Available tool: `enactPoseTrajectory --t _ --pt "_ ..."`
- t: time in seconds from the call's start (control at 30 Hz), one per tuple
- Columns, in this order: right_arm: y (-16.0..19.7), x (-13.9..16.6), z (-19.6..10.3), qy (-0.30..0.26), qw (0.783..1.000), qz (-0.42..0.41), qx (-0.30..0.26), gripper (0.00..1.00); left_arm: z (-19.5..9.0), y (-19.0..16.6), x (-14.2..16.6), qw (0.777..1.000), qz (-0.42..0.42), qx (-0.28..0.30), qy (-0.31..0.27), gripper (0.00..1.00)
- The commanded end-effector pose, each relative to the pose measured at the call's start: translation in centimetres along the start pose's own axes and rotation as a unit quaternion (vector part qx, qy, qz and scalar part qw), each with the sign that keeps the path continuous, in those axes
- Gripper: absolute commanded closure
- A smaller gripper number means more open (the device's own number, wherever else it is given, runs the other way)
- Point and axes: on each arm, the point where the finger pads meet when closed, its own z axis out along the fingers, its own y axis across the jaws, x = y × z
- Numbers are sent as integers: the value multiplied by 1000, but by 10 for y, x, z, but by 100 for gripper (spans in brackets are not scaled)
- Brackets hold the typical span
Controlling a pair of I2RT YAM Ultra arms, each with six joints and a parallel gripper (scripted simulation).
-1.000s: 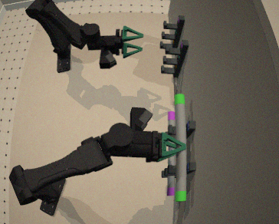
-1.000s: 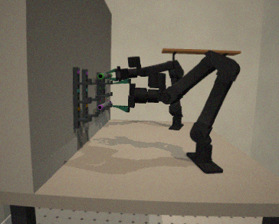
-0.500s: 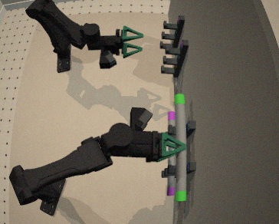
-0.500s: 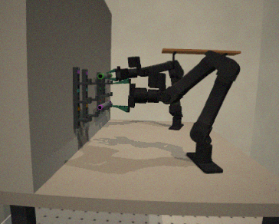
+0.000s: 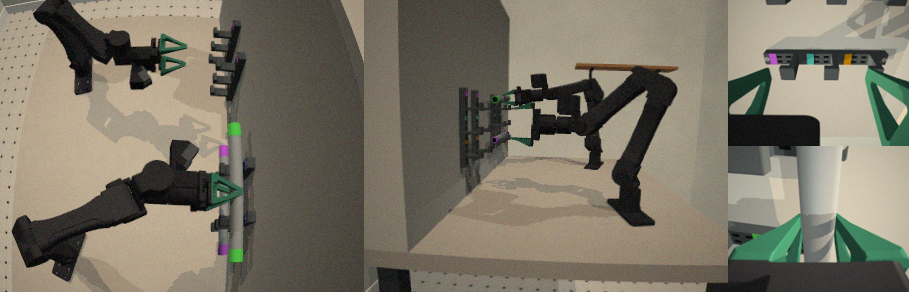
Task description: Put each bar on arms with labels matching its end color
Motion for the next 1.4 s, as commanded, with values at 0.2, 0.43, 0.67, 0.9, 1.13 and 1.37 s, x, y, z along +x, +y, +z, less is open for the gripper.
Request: enactPoseTrajectory --t 0.2,0.43,0.67,0.9,1.13,1.37 --pt "-44 4 -11 2 998 33 58 100 -1 -4 -2 1000 1 2 -1 0" --pt "-43 4 -11 2 998 33 58 100 -1 -4 -2 1000 1 2 -1 0" --pt "-41 3 -17 2 998 33 58 100 -1 -4 -2 1000 1 2 -1 0" --pt "-39 2 -23 2 998 33 58 100 -1 -4 -2 1000 1 2 -1 0" --pt "-38 2 -28 2 998 33 58 100 -1 -4 -2 1000 1 2 -1 0" --pt "-36 2 -34 2 998 33 58 100 -1 -4 -2 1000 1 2 -1 0"
